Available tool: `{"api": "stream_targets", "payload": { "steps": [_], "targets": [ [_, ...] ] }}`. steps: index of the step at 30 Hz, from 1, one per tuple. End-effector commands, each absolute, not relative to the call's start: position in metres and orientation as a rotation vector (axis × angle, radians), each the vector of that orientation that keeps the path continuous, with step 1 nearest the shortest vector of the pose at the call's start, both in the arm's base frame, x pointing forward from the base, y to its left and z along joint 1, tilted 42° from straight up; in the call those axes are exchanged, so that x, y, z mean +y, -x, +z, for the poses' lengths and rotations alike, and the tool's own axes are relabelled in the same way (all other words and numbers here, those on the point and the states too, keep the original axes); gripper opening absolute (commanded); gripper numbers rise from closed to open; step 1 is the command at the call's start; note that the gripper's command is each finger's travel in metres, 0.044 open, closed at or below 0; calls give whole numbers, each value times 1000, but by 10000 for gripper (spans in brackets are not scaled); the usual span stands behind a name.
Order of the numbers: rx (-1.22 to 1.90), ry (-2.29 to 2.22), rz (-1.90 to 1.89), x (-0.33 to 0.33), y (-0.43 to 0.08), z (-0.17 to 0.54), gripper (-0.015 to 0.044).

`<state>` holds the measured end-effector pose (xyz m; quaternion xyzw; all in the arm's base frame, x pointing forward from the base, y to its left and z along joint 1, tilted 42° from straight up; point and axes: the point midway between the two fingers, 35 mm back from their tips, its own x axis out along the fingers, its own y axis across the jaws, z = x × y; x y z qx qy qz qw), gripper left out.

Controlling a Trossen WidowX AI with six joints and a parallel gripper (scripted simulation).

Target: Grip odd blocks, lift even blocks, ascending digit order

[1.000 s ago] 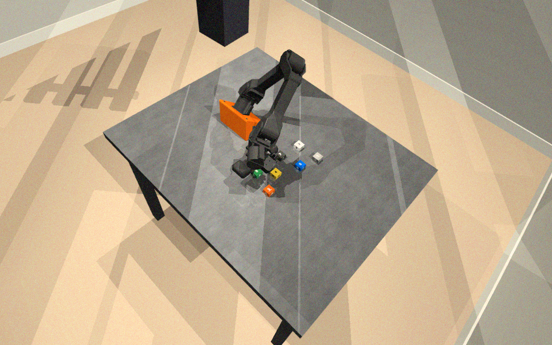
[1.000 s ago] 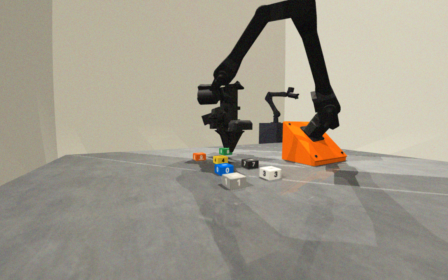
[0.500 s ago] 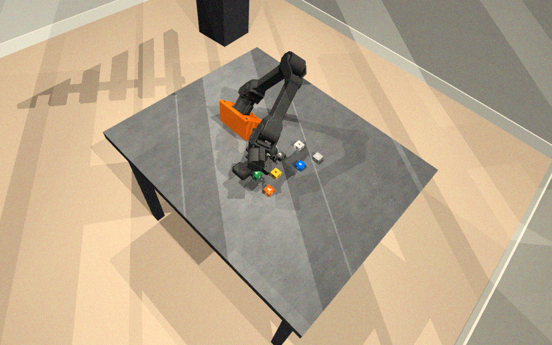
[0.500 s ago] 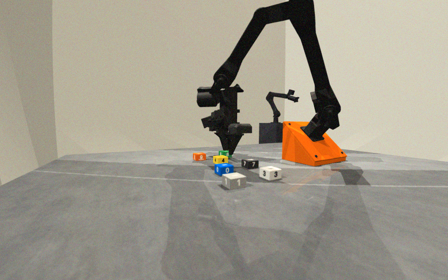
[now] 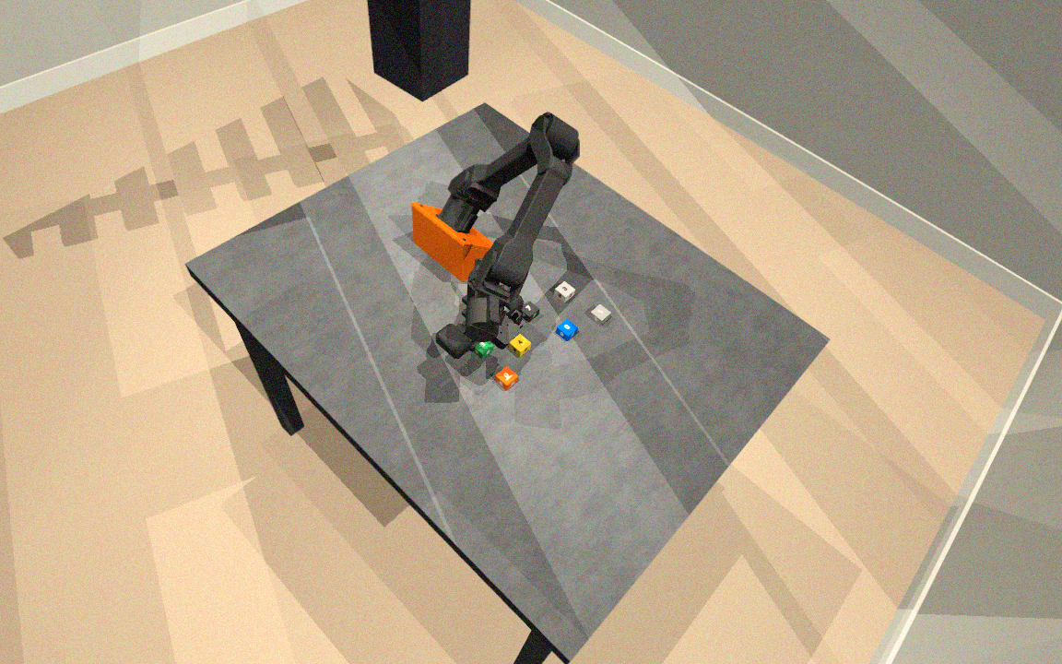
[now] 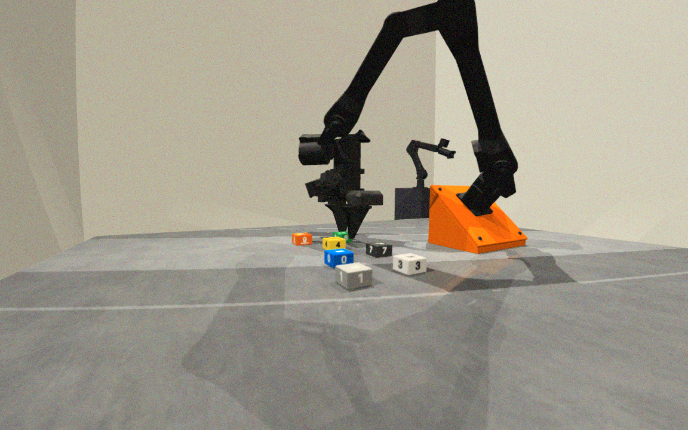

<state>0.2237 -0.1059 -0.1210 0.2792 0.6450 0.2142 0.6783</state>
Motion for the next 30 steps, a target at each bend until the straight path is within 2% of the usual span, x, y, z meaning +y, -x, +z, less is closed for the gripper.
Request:
{"api": "stream_targets", "payload": {
  "steps": [1,6,16,22,26,27,30],
  "targets": [
    [1447,-632,479,-106,-224,-121,278],
    [1447,-632,479,-106,-224,-121,400],
    [1447,-631,477,-130,-221,-94,400],
    [1449,-630,475,-177,-217,-42,243],
    [1449,-630,475,-183,-215,-33,138],
    [1449,-630,475,-183,-215,-33,120],
    [1449,-630,475,-183,-215,-33,120]
  ]
}}
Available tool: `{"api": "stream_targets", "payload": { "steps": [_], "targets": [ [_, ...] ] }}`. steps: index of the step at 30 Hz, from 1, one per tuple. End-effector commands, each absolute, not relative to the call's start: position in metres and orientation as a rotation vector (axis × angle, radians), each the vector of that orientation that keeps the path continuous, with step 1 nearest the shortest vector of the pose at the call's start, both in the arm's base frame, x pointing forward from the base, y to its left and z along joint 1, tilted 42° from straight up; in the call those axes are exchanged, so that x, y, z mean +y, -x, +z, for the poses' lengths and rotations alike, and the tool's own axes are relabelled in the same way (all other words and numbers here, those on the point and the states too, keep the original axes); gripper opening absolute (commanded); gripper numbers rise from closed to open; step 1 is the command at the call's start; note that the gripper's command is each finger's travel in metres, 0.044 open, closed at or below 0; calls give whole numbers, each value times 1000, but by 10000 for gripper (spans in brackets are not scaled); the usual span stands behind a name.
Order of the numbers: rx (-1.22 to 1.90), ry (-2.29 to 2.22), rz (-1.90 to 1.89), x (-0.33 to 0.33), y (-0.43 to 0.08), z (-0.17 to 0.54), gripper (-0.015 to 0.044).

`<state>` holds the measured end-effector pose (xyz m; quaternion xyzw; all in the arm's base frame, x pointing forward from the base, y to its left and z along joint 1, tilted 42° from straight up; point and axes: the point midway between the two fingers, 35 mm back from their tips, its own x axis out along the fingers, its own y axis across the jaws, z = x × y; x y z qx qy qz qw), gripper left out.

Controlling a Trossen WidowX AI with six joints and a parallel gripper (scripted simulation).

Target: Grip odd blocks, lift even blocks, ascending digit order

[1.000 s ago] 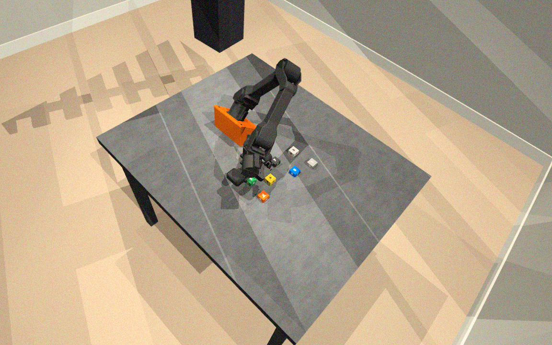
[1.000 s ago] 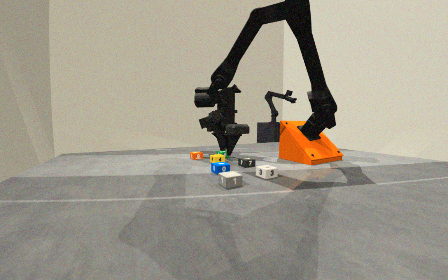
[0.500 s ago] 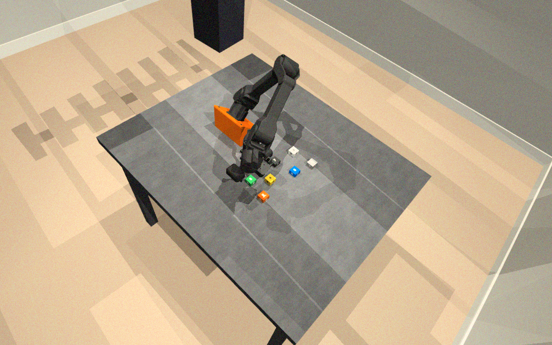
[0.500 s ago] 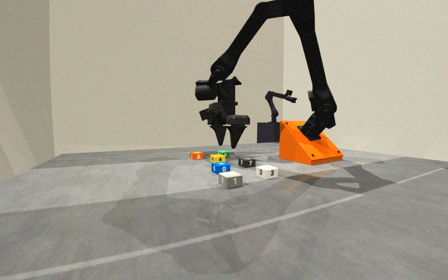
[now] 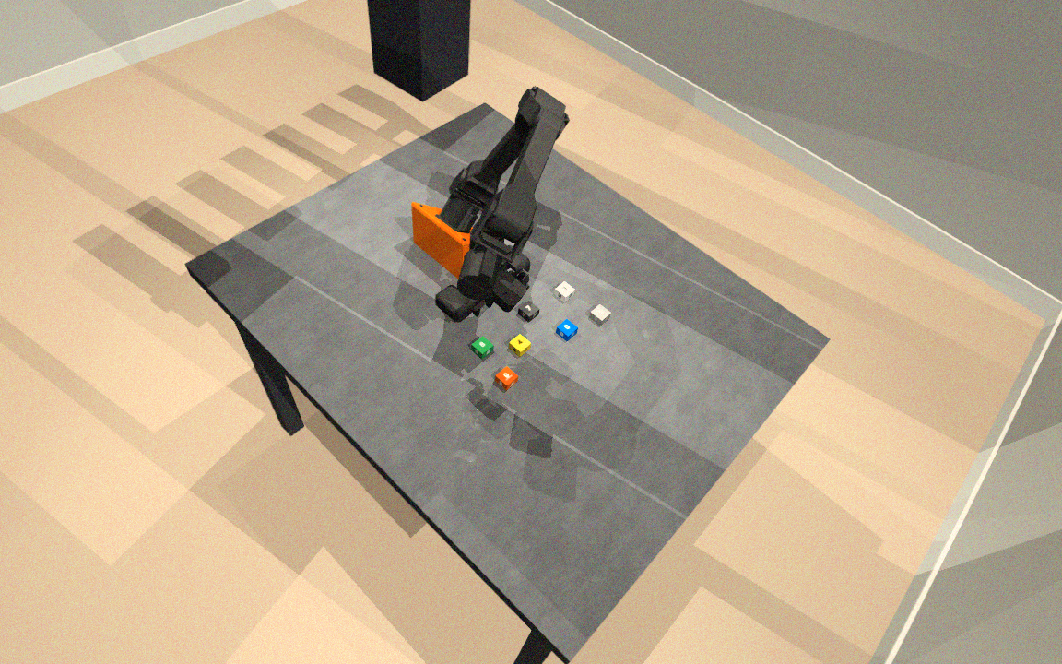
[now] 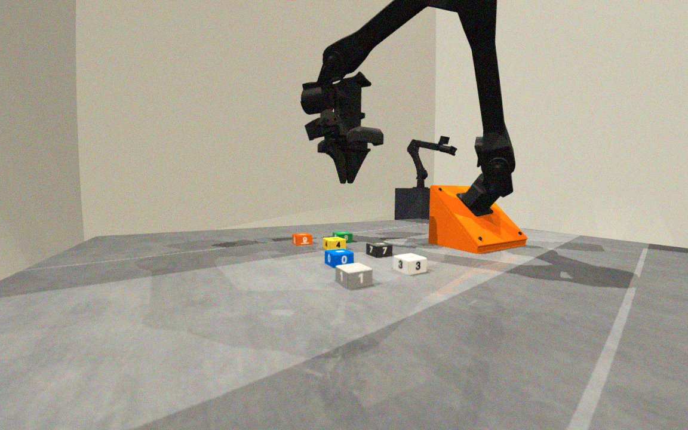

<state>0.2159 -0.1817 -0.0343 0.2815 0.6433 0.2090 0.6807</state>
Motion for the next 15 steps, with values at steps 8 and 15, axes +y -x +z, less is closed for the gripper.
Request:
{"api": "stream_targets", "payload": {
  "steps": [8,15],
  "targets": [
    [1449,-629,475,-189,-229,-34,120],
    [1445,-627,475,-206,-295,-42,120]
  ]
}}
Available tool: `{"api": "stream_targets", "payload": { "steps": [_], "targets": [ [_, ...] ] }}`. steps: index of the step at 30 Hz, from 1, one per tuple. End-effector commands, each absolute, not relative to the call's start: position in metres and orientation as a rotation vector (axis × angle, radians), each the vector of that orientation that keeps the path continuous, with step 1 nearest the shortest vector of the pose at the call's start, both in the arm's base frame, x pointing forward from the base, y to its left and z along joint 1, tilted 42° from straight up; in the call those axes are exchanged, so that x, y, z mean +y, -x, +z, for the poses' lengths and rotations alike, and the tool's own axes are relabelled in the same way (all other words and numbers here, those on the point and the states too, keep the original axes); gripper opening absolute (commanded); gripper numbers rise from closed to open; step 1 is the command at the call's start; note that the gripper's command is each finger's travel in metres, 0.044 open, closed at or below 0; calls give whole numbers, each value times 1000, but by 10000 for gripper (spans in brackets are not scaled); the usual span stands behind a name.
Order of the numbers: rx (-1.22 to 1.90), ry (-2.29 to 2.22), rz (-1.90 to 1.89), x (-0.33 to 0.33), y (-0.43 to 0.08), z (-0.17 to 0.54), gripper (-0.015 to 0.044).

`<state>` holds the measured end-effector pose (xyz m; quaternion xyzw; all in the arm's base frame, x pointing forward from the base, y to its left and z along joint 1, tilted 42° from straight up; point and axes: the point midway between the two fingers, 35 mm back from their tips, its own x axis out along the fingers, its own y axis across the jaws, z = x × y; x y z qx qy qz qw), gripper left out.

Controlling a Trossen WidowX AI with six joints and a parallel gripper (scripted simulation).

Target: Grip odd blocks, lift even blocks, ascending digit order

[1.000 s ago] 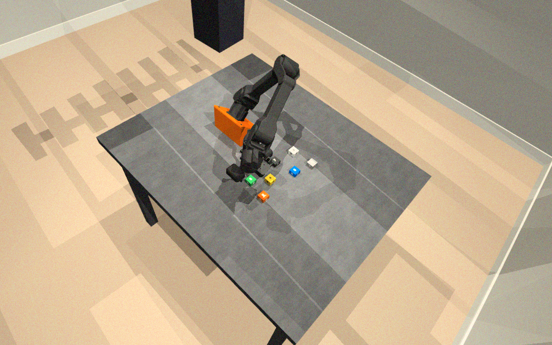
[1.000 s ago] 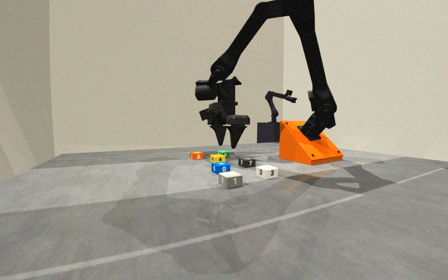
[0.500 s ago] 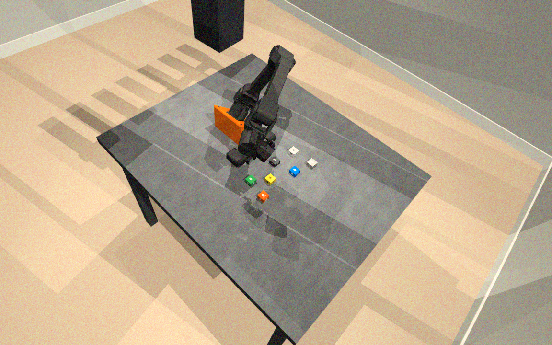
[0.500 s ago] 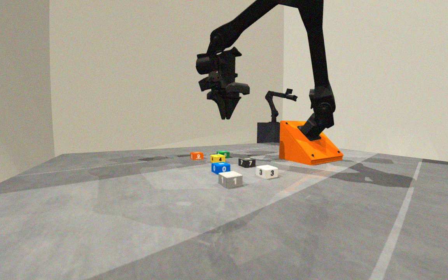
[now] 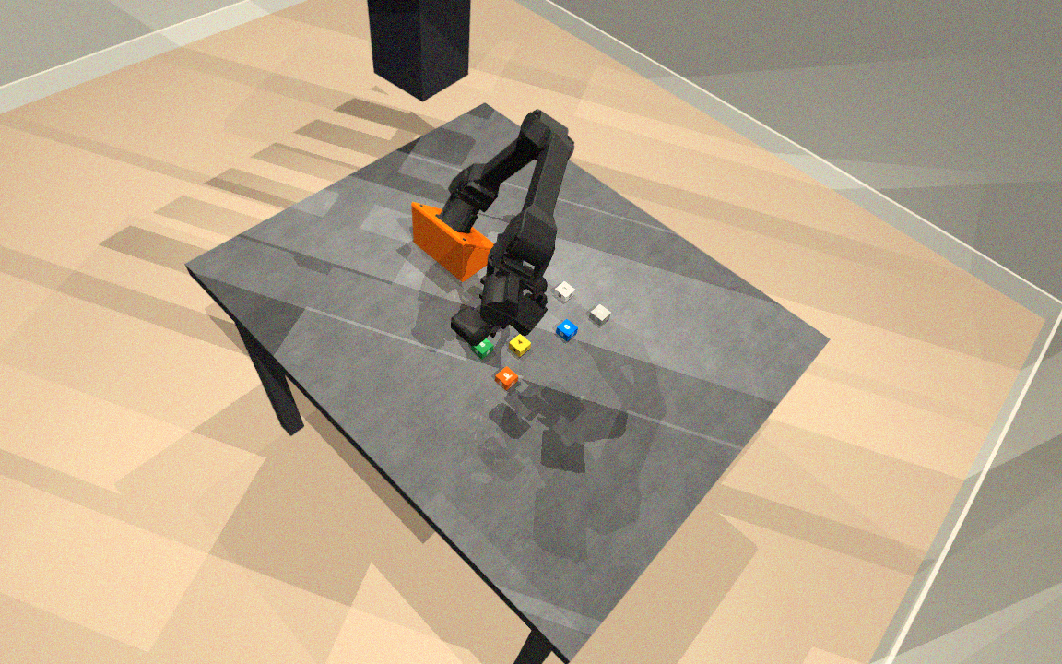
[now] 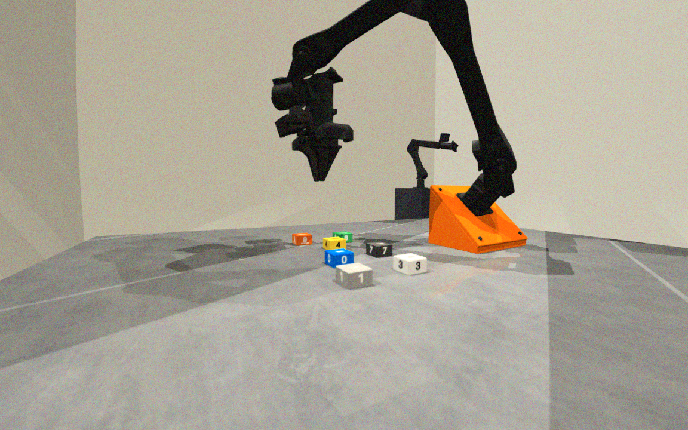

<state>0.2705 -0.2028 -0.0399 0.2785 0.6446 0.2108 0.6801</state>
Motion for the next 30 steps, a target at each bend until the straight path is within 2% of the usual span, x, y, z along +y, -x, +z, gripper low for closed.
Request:
{"api": "stream_targets", "payload": {
  "steps": [1,4,10,15,30],
  "targets": [
    [1445,-627,476,-206,-300,-43,120],
    [1445,-627,476,-206,-301,-43,120],
    [1443,-628,477,-161,-308,-97,278],
    [1443,-629,478,-153,-308,-104,400],
    [1442,-629,479,-138,-311,-121,400]
  ]
}}
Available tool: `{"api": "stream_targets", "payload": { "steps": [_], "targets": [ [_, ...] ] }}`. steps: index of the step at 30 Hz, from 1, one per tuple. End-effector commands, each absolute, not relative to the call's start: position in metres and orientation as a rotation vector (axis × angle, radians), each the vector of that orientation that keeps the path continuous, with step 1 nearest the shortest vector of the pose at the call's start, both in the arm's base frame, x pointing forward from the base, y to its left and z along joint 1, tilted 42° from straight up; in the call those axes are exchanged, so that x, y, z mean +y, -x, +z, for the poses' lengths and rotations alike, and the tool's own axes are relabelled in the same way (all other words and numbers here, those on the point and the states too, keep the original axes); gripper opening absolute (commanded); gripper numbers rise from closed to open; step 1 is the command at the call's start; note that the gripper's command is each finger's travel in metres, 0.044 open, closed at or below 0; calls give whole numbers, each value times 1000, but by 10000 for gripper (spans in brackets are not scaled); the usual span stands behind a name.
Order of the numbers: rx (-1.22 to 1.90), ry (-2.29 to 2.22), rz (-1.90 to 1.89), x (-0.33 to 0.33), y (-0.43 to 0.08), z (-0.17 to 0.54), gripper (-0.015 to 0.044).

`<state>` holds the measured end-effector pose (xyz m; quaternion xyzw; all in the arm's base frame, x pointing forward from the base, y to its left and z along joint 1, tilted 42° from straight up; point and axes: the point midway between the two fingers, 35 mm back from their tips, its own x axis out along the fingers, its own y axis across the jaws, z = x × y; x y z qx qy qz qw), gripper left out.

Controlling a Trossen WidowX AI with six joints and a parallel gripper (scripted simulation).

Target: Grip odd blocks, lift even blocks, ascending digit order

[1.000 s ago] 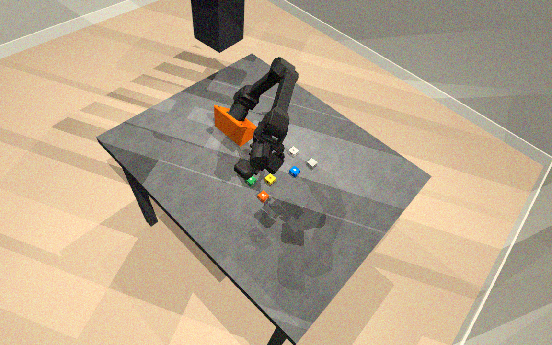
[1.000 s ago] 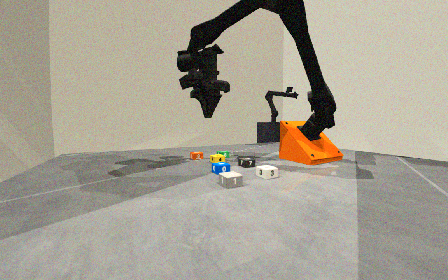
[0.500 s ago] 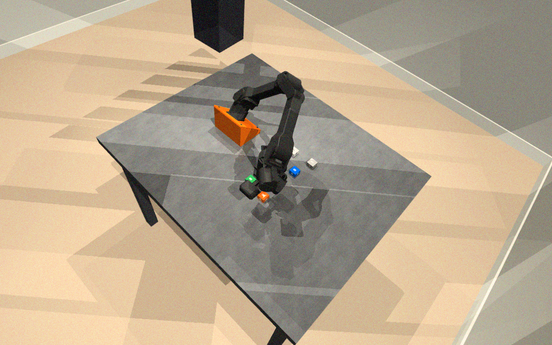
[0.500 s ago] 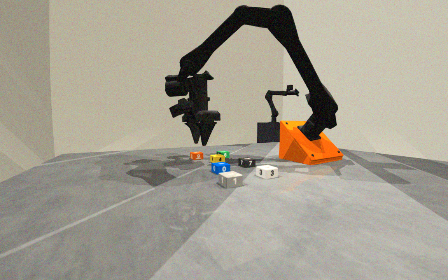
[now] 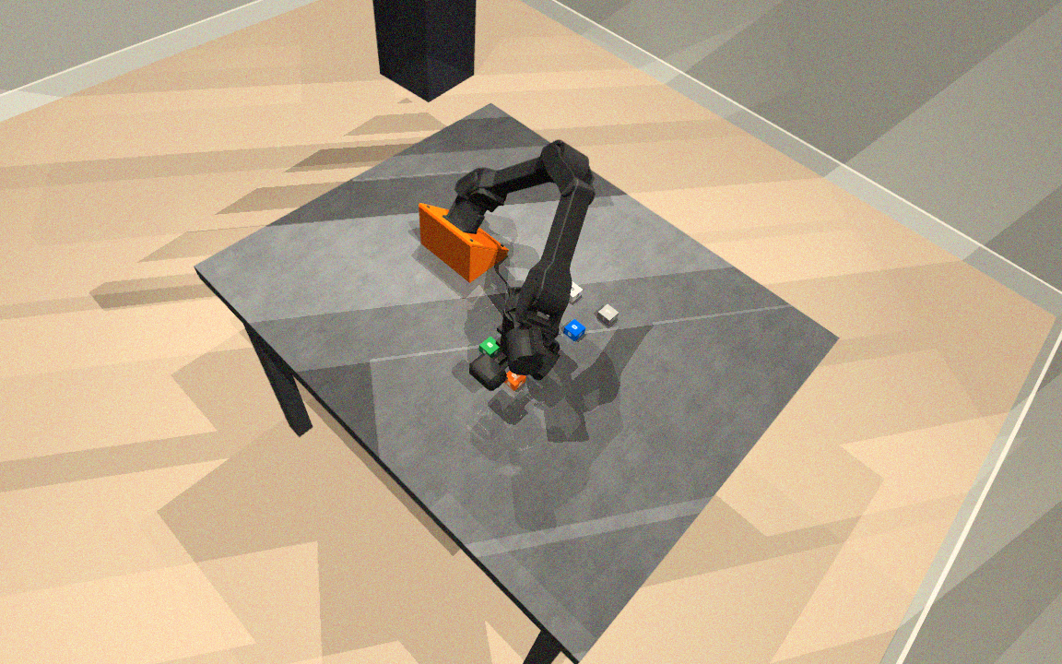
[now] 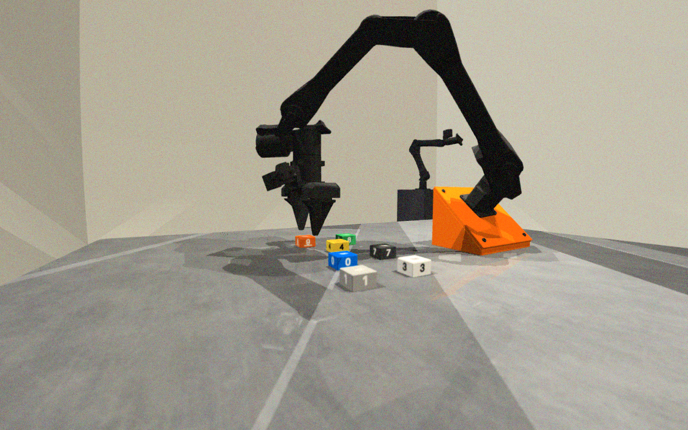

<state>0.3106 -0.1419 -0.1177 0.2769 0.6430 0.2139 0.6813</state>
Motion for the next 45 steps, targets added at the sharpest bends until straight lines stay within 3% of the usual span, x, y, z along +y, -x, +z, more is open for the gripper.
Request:
{"api": "stream_targets", "payload": {
  "steps": [1,10,21,45],
  "targets": [
    [1442,-629,479,-137,-311,-123,400],
    [1442,-630,479,-129,-311,-131,400],
    [1442,-630,479,-129,-311,-131,120],
    [1442,-630,479,-129,-311,-131,120]
  ]
}}
